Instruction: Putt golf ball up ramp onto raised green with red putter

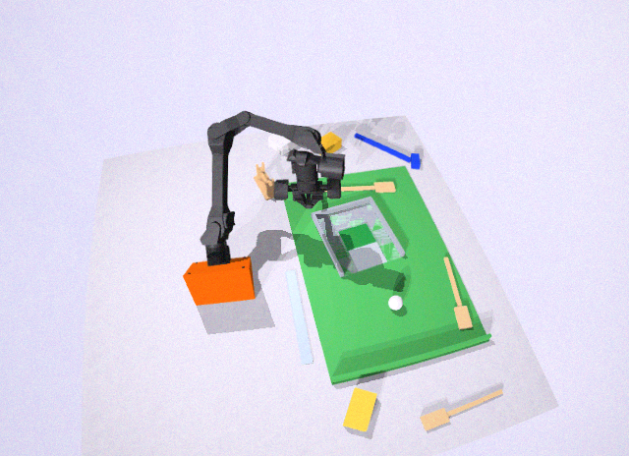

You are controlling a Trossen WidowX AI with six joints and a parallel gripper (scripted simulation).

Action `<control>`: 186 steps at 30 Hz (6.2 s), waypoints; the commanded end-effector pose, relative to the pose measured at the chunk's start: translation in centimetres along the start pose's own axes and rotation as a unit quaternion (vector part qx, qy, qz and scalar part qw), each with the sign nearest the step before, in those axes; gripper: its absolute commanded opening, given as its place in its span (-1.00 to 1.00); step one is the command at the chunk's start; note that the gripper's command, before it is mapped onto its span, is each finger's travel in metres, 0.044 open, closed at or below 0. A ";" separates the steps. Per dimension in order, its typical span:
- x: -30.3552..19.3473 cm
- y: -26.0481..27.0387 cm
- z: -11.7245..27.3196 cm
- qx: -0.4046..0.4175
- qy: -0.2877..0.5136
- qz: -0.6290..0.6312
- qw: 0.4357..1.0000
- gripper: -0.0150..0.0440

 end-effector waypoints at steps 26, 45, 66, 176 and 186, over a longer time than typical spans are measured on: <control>-18.7 -5.5 2.4 -0.052 0.086 -0.324 0.941 -0.49; -31.0 -4.0 2.6 -0.080 0.118 -0.503 0.852 -0.49; -36.0 -2.9 -1.6 -0.088 0.124 -0.555 0.818 -0.49; -24.7 0.1 0.1 -0.085 0.121 -0.559 0.816 -0.49; -24.7 0.1 0.1 -0.085 0.121 -0.559 0.816 -0.49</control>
Point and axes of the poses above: the point midway between the two fingers, 35 mm back from their tips, its own z axis back along the fingers, its own y axis across the jaws, x = y × z, the point moved 3 cm from there along z, back along the fingers, and after that the axes turned 6 degrees about z, right-handed, at the moved point
